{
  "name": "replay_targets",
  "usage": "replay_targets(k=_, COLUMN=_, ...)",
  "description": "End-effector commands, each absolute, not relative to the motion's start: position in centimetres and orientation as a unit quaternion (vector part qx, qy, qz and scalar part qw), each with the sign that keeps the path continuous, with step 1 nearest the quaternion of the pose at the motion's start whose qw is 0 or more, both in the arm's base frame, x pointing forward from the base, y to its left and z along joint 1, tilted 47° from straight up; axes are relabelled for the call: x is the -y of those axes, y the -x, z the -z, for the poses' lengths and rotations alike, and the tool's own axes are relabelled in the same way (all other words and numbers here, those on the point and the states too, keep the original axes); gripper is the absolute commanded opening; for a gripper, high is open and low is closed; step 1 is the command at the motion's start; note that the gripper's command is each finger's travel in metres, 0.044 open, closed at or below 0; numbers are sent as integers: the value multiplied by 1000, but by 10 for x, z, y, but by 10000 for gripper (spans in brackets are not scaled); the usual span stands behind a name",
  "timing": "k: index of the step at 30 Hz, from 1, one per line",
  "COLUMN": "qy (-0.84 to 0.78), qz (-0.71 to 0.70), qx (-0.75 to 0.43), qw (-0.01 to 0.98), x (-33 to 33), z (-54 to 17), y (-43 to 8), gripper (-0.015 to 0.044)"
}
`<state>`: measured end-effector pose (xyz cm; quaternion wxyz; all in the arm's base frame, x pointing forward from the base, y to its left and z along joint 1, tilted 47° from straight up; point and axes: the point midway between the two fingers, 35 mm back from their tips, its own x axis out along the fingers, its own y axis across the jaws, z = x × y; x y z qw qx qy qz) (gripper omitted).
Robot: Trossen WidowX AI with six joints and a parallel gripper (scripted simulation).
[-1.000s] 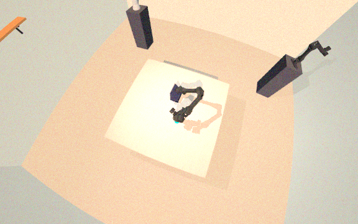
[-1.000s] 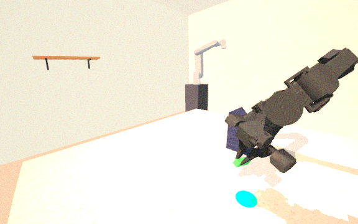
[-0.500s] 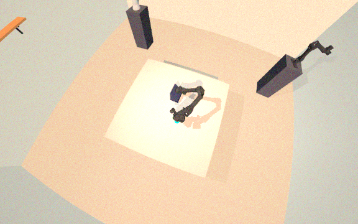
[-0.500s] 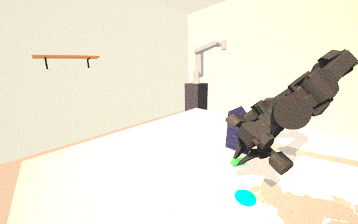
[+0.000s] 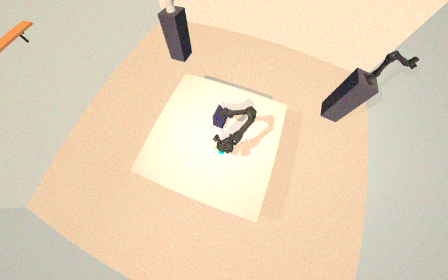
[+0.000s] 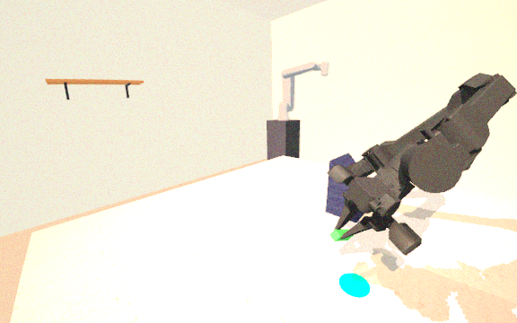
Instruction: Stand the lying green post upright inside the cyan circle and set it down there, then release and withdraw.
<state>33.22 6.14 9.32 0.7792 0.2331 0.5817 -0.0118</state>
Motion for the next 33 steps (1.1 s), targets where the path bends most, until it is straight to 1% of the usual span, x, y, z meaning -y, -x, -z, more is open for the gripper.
replay_targets(k=1, qy=-231, qz=20, qx=-573, qw=786, x=-62, z=-91, y=-332, gripper=23)
replay_targets(k=33, qy=-226, qz=66, qx=-493, qw=838, x=-65, z=-93, y=-335, gripper=23)
